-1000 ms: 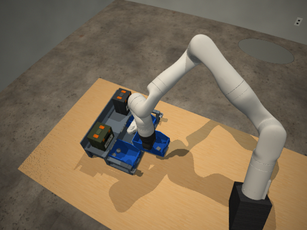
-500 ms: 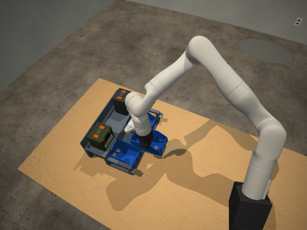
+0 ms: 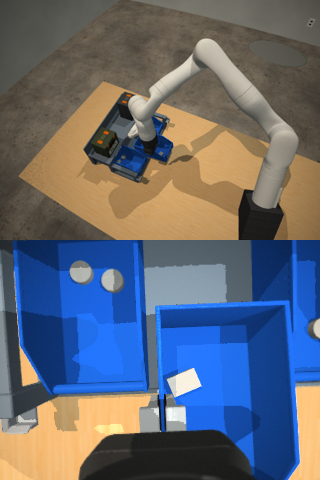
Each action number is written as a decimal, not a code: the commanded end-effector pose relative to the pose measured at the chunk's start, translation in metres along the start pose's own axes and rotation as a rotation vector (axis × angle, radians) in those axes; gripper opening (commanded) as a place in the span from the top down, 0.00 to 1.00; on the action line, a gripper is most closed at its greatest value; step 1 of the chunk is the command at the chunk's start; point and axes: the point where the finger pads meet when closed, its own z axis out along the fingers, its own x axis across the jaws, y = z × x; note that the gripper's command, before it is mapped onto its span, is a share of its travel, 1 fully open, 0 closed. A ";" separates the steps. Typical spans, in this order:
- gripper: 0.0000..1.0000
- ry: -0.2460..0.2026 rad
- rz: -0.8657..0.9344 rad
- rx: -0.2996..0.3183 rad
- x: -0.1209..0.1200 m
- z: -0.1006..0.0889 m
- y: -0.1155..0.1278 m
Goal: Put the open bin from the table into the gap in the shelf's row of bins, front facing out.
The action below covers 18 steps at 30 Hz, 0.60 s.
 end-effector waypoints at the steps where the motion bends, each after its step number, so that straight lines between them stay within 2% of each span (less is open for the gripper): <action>1: 1.00 0.001 -0.003 -0.007 0.000 0.000 0.000; 18: 1.00 0.002 -0.005 -0.008 0.000 0.000 -0.004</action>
